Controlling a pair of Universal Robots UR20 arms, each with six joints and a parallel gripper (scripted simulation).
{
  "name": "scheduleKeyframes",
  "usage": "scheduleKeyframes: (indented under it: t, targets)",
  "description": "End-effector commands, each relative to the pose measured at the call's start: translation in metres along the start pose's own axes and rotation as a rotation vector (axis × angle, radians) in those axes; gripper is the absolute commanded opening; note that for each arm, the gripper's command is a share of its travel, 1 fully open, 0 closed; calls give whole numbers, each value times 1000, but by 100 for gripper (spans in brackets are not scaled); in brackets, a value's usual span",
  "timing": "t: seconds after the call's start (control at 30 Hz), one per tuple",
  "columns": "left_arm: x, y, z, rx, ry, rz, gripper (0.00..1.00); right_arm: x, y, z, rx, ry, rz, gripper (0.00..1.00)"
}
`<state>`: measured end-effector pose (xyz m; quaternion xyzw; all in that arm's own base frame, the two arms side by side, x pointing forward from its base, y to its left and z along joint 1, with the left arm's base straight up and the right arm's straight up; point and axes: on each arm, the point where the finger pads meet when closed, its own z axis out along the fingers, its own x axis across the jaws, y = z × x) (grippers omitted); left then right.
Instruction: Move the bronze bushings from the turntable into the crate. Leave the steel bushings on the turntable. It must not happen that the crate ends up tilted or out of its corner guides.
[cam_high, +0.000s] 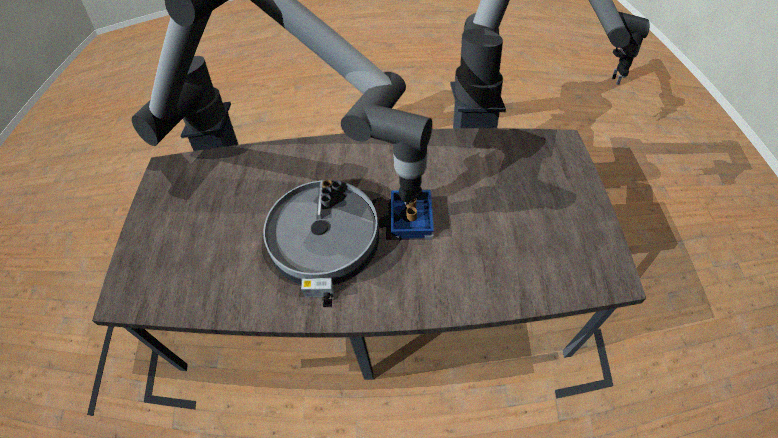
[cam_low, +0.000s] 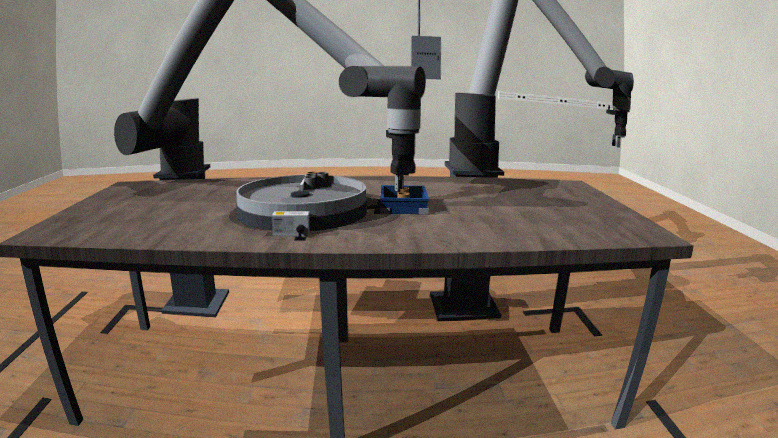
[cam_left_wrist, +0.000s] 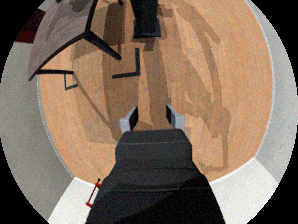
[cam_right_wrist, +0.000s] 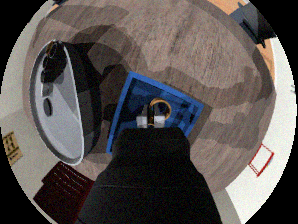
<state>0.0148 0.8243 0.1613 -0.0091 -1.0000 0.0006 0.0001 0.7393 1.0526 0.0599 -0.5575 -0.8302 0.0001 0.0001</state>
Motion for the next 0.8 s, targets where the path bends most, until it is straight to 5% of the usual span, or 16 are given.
scheduleKeyframes:
  t: [0.0, 0.77]
  targets:
    - [0, 0, -1, -1, 0, 0, 100, 0, 0, -1, -1, 1, 0, 0]
    - [0, 0, -1, -1, 0, 0, 100, 0, 0, 4, -1, 1, 0, 0]
